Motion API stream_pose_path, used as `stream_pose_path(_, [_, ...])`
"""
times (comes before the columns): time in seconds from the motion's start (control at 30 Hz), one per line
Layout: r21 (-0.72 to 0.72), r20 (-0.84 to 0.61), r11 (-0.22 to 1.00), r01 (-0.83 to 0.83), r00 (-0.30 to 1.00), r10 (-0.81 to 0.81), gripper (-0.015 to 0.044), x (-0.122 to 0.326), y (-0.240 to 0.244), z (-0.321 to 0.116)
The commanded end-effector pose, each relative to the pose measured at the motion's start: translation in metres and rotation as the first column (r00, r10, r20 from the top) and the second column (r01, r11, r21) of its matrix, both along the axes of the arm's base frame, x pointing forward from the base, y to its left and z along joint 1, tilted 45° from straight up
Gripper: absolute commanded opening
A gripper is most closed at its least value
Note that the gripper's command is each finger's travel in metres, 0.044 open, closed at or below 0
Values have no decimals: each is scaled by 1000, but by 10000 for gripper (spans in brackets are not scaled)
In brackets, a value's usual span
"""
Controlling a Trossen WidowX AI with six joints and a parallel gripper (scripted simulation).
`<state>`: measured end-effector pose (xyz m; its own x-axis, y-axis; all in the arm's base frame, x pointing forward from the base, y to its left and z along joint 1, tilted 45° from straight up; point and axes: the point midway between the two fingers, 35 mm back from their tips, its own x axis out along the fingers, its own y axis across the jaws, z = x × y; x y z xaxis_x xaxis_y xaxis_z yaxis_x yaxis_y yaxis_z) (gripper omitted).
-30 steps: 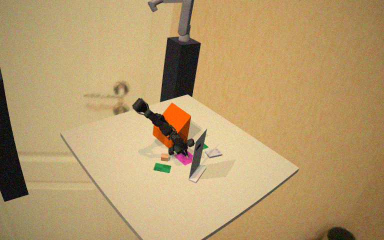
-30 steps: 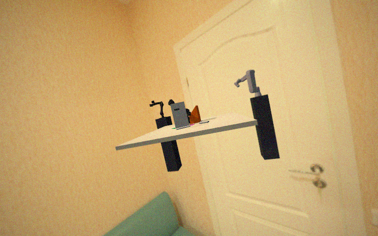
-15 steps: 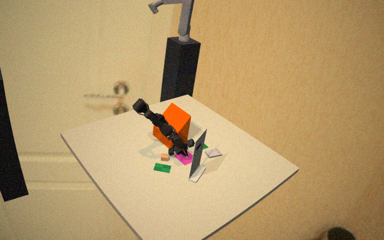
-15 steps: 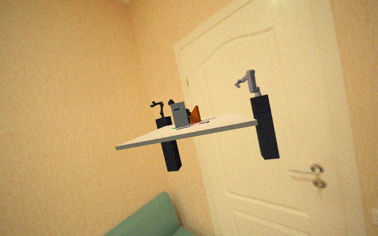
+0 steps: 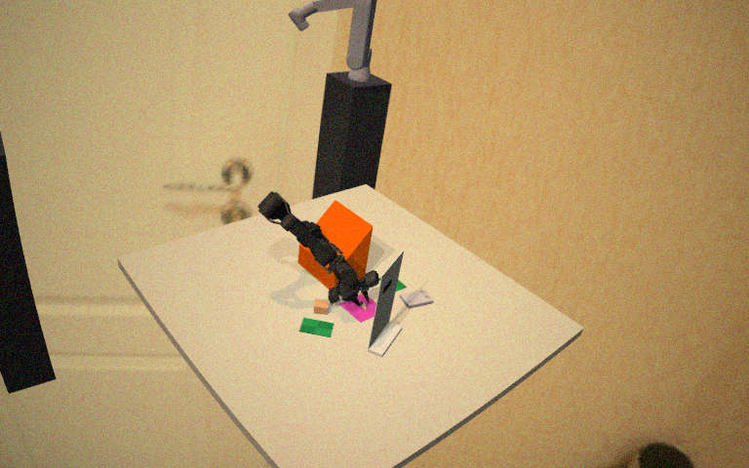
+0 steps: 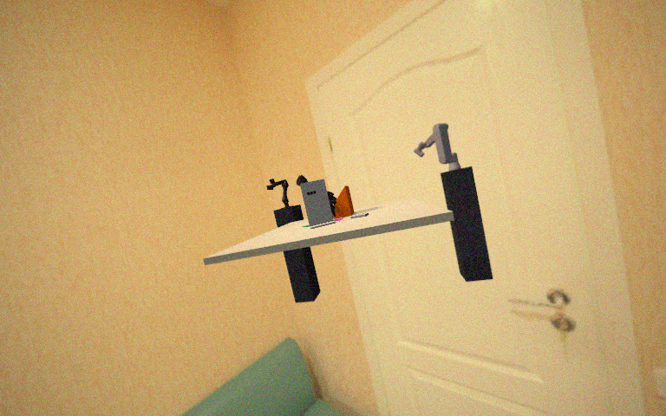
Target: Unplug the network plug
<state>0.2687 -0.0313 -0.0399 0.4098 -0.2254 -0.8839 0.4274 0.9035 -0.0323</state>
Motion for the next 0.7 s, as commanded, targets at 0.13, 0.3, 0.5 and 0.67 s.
stream_pose_path(0.13, [0,0,1000,3,1000,-3,156,-2,2,6])
stream_pose_path(0.3, [0,-1,1000,3,1000,-3,156,-4,3,10])
stream_pose_path(0.5, [1,-1,1000,3,1000,-3,156,-6,4,14])
stream_pose_path(0.67, [1,-1,1000,2,1000,-2,156,-8,6,18])
